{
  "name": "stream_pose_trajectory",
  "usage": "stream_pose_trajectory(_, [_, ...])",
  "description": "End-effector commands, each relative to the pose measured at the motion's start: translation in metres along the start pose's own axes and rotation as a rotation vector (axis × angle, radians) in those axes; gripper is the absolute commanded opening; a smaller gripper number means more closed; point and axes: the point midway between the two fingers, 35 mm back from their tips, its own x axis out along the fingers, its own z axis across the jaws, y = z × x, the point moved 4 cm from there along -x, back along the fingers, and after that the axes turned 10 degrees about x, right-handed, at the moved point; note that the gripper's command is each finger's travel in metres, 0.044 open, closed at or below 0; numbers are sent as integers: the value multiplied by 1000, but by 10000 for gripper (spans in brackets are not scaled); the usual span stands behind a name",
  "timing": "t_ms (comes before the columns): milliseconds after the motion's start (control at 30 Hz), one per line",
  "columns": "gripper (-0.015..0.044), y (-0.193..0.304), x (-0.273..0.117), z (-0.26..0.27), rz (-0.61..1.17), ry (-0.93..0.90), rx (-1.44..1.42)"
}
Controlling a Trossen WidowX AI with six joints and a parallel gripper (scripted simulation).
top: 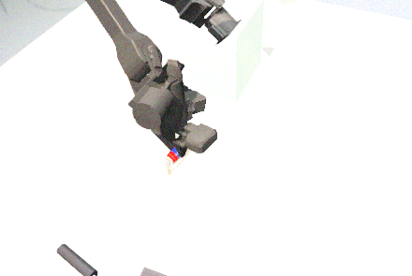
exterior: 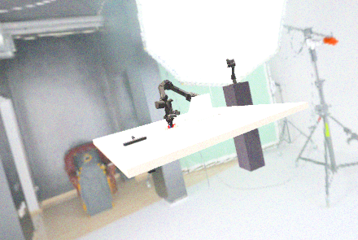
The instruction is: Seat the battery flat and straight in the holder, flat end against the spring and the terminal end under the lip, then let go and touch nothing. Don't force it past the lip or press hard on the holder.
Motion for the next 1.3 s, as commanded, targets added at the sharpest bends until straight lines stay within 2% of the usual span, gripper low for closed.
stream_pose_trajectory(0, [82, -1, 0, 1, -1, 0, -5])
stream_pose_trajectory(267, [82, -1, 0, 1, -1, 0, -5])
stream_pose_trajectory(400, [183, -1, 0, 1, -1, 0, -5])
stream_pose_trajectory(900, [183, 1, -15, -1, 0, 0, -1])
stream_pose_trajectory(1000, [262, 0, -24, -5, -3, 1, -11])
stream_pose_trajectory(1200, [420, 6, -76, -10, -3, 5, -2])
stream_pose_trajectory(1267, [440, 5, -87, -12, -2, 4, -1])
